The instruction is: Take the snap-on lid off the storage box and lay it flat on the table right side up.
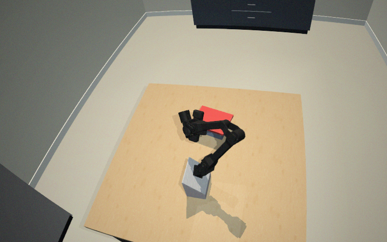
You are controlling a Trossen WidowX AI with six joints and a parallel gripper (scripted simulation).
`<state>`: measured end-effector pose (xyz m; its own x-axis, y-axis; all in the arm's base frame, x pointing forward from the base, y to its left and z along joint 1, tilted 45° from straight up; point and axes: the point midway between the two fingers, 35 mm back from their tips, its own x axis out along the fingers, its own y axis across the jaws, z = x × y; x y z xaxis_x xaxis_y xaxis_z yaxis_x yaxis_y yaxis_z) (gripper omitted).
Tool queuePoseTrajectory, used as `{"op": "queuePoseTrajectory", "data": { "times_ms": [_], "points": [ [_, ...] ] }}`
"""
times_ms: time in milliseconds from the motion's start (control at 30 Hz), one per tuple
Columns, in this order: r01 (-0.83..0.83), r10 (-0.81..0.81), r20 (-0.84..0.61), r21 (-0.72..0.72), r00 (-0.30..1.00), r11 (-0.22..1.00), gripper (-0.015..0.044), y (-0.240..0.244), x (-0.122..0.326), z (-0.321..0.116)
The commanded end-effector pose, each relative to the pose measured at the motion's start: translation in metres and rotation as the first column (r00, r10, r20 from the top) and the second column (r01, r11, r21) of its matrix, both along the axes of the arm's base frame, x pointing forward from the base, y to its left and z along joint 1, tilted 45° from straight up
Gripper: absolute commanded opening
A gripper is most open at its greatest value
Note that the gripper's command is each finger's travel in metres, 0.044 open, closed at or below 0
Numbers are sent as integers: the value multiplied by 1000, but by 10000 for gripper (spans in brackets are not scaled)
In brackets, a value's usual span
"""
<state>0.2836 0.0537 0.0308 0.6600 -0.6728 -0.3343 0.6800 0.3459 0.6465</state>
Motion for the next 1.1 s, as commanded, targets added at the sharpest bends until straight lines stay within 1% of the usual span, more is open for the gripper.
{"op": "queuePoseTrajectory", "data": {
  "times_ms": [0,100,200,467,1067],
  "points": [
    [20,-20,33,3,999,1000,235,-4,0,3],
    [7,-7,11,2,1000,1000,235,-1,0,1],
    [20,-20,33,3,999,1000,235,-5,0,2],
    [20,-21,32,2,999,1000,235,-43,-5,-38],
    [23,-23,28,6,999,1000,235,-50,-1,-43]
  ]
}}
